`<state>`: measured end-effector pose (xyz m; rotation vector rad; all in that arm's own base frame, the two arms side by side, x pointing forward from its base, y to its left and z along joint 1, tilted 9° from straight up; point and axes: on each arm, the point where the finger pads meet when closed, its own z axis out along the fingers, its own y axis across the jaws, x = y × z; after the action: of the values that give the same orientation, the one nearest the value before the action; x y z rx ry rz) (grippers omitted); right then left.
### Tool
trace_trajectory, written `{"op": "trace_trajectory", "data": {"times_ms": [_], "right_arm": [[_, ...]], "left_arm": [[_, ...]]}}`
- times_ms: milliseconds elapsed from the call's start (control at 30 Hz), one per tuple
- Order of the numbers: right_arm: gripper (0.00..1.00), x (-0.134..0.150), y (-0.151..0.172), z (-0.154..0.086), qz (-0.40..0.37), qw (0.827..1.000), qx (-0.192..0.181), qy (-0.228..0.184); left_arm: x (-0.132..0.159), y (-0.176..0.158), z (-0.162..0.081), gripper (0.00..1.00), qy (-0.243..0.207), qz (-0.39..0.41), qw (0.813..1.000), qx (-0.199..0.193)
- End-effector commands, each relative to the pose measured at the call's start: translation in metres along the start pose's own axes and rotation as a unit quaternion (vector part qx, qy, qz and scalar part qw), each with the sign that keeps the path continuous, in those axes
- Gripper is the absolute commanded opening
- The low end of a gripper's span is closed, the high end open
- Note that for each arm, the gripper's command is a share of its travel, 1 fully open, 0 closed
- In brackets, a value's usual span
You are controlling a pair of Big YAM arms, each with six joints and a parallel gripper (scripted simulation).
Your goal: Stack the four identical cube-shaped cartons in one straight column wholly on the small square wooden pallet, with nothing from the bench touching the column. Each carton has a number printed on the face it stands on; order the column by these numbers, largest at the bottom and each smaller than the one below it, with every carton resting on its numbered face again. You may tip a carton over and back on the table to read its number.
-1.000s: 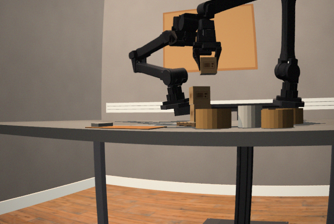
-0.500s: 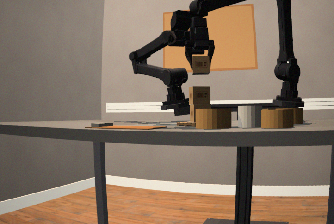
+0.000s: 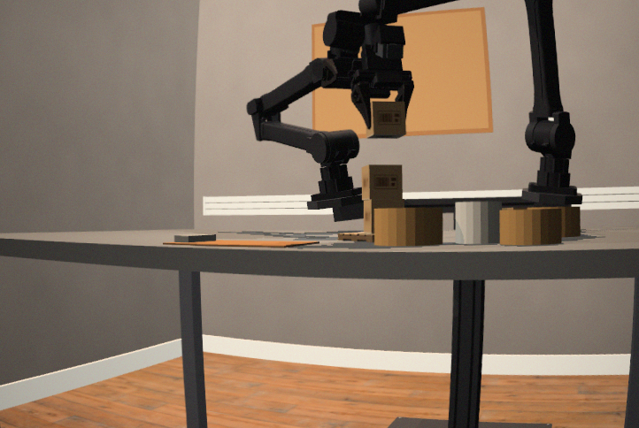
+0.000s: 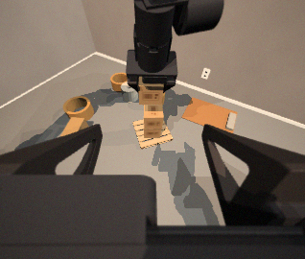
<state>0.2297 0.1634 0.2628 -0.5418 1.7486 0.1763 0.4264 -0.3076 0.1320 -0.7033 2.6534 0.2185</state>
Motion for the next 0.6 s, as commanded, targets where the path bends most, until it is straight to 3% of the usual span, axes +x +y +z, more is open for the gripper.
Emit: {"op": "trace_trajectory", "data": {"times_ms": [0,433,567], "right_arm": [[1.00,-0.030,-0.006,-0.006,0.012,1.000,0.004,-0.022],[1.00,-0.030,-0.006,-0.006,0.012,1.000,0.004,-0.022],[1.00,-0.030,-0.006,-0.006,0.012,1.000,0.004,-0.022]], "left_arm": [[-0.008,-0.017,-0.010,0.54,-0.004,-0.009,1.000,0.011],[-0.006,-0.030,-0.019,0.54,-0.004,-0.008,1.000,0.013],[-0.005,-0.022,-0.002,0.54,-0.003,-0.008,1.000,0.009]]}}
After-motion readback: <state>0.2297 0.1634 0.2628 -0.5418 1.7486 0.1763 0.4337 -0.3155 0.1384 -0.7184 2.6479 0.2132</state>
